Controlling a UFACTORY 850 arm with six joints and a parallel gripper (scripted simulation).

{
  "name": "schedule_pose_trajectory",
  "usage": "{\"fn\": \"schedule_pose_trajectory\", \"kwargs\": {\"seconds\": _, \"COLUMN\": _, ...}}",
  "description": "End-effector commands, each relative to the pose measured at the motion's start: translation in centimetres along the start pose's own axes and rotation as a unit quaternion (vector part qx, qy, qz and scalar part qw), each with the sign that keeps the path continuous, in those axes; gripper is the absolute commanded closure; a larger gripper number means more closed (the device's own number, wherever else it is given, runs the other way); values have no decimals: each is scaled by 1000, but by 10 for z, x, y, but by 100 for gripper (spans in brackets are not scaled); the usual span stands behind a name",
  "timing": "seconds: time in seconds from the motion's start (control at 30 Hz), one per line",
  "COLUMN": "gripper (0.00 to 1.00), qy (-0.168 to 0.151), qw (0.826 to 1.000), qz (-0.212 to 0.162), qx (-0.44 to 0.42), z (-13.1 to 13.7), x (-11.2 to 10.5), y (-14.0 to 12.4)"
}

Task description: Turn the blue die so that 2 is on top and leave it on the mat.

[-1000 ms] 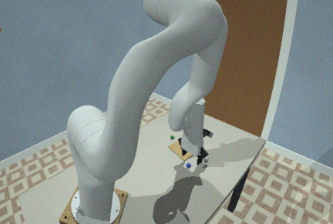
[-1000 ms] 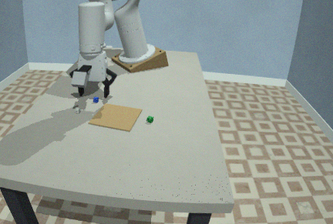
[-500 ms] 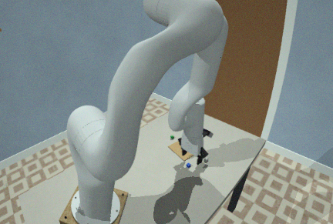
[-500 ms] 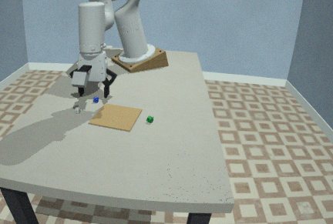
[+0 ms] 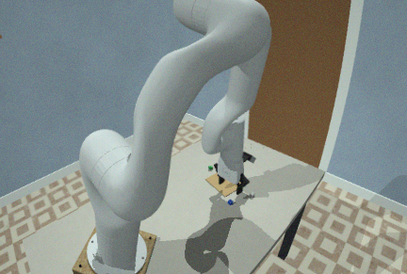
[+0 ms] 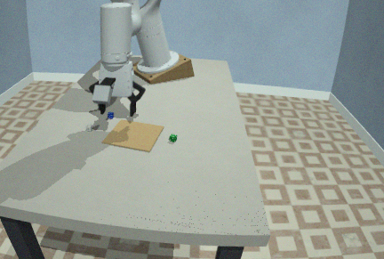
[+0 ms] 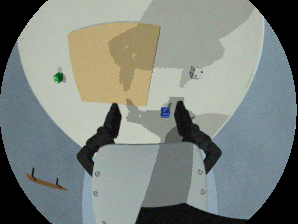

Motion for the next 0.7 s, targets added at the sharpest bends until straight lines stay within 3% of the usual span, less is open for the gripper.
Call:
{"fn": "schedule_pose_trajectory", "kwargs": {"seconds": 0.0, "gripper": 0, "qy": 0, "qw": 1000, "qz": -2, "qx": 0, "z": -22, "x": 0, "y": 12}}
{"fn": "schedule_pose_trajectory", "kwargs": {"seconds": 0.43, "gripper": 0, "qy": 0, "qw": 1000, "qz": -2, "qx": 0, "z": -124, "x": 0, "y": 58}}
{"fn": "schedule_pose_trajectory", "kwargs": {"seconds": 0.5, "gripper": 0, "qy": 0, "qw": 1000, "qz": -2, "qx": 0, "z": -124, "x": 0, "y": 58}}
{"fn": "schedule_pose_trajectory", "kwargs": {"seconds": 0.67, "gripper": 0, "qy": 0, "qw": 1000, "qz": -2, "qx": 0, "z": -156, "x": 0, "y": 72}}
Point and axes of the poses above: the point where the finger pads meet when closed, its own x axis out along the fingers, its own z axis across the jaws, y = z × x, the point moved 3 cm from there along -x, back along the fingers, and after that the axes turned 3 degrees about x, right-handed, at the moved point
